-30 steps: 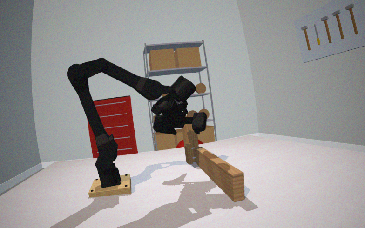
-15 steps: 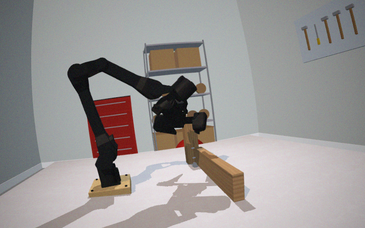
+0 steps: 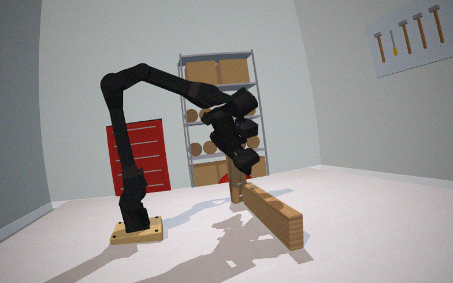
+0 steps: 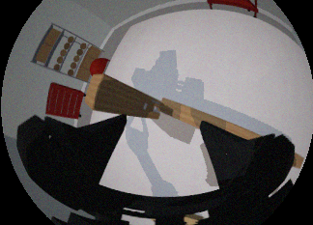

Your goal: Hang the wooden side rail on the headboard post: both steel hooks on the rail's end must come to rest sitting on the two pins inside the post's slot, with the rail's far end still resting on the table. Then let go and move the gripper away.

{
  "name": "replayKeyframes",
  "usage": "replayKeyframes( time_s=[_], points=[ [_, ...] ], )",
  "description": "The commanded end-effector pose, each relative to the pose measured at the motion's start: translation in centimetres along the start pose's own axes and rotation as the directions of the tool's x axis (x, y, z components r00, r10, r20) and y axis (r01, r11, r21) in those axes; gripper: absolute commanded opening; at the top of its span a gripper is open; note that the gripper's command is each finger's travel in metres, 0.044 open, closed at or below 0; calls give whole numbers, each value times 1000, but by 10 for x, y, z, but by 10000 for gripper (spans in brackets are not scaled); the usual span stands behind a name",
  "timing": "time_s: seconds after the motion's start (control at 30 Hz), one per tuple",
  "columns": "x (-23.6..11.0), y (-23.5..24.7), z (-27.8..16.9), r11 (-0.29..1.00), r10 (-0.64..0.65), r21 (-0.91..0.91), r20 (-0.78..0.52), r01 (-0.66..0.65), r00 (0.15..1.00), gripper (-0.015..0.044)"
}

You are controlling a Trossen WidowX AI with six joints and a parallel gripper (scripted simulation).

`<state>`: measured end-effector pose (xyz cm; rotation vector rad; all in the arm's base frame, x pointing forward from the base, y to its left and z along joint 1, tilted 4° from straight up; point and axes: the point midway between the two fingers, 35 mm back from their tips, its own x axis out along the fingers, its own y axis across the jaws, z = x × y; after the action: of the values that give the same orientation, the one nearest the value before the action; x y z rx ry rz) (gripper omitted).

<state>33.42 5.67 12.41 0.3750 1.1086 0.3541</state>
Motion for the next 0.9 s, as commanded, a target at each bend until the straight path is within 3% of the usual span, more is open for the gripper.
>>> replayKeyframes(
  time_s=[0.0, 0.13, 0.3, 0.47, 0.63, 0.87],
  points=[
    [0, -5, 8, 947, -89, 304, -69, 106, 994, 440],
    [-1, -10, 14, 788, -175, 572, -146, 227, 974, 440],
    [-5, -16, 21, 477, -281, 805, -239, 352, 929, 440],
    [-11, -20, 26, 103, -384, 914, -327, 392, 863, 440],
    [-19, -24, 30, -246, -477, 915, -402, 320, 782, 440],
    [-20, -24, 30, -288, -489, 909, -411, 302, 769, 440]
  ],
)
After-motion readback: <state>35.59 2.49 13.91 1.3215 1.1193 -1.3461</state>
